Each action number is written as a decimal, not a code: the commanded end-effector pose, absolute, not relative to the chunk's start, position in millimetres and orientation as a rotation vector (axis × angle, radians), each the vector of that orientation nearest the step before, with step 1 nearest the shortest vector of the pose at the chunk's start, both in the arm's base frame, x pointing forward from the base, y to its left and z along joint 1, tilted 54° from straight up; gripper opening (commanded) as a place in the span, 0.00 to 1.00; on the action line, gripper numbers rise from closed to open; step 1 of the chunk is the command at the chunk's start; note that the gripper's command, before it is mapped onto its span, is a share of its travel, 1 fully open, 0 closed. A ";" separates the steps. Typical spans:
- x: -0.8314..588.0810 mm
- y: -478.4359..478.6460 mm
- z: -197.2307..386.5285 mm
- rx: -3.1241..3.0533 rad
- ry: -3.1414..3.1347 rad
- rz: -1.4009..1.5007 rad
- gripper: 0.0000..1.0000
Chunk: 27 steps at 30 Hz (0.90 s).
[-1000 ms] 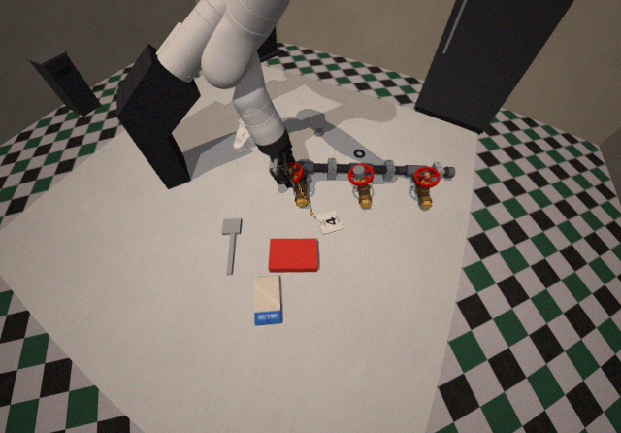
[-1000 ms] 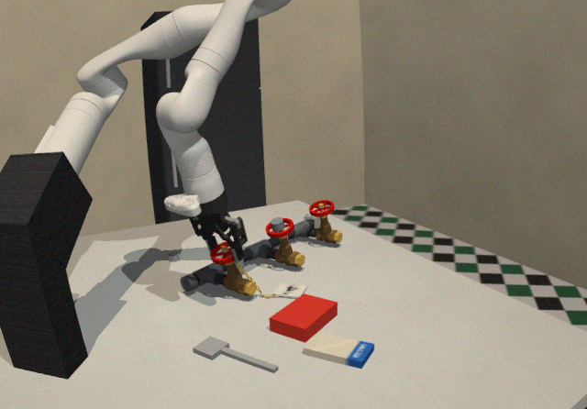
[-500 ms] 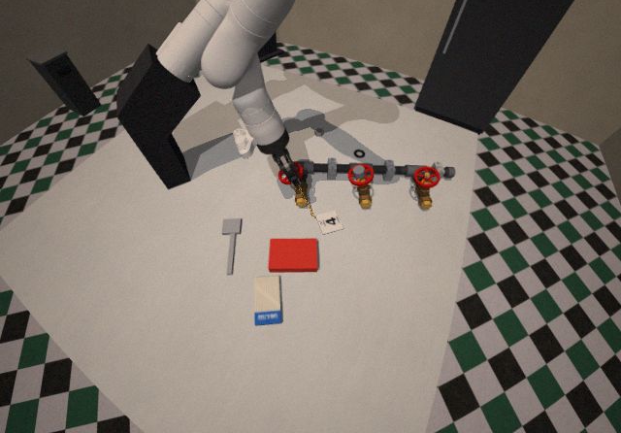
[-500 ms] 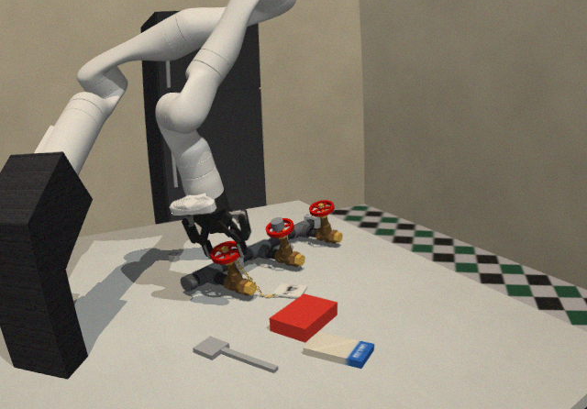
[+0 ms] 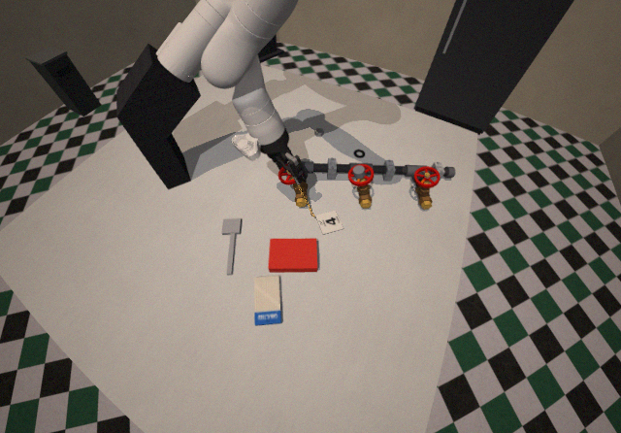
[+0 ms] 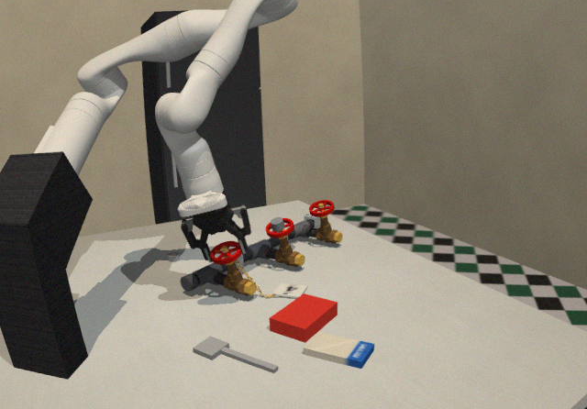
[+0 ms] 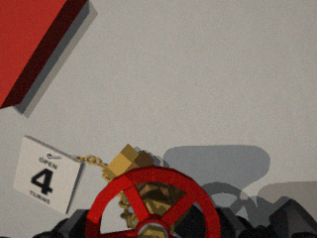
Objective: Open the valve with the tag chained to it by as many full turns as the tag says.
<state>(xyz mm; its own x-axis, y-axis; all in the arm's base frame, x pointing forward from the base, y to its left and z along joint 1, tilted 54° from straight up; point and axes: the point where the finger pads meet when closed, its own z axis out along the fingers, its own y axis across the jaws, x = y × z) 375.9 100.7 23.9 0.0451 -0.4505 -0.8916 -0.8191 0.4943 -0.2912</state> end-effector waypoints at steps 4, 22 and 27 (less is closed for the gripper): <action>376.2 102.9 25.8 -1.204 1.513 0.325 0.75; 376.2 102.9 25.8 -1.286 1.437 0.247 0.75; 376.2 102.9 25.8 -1.293 1.430 0.241 0.75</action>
<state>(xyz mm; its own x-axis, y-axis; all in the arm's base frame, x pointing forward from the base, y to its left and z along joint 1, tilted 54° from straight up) 375.9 100.7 23.8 0.2275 -0.5505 -0.8032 -0.7873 0.3814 -0.4844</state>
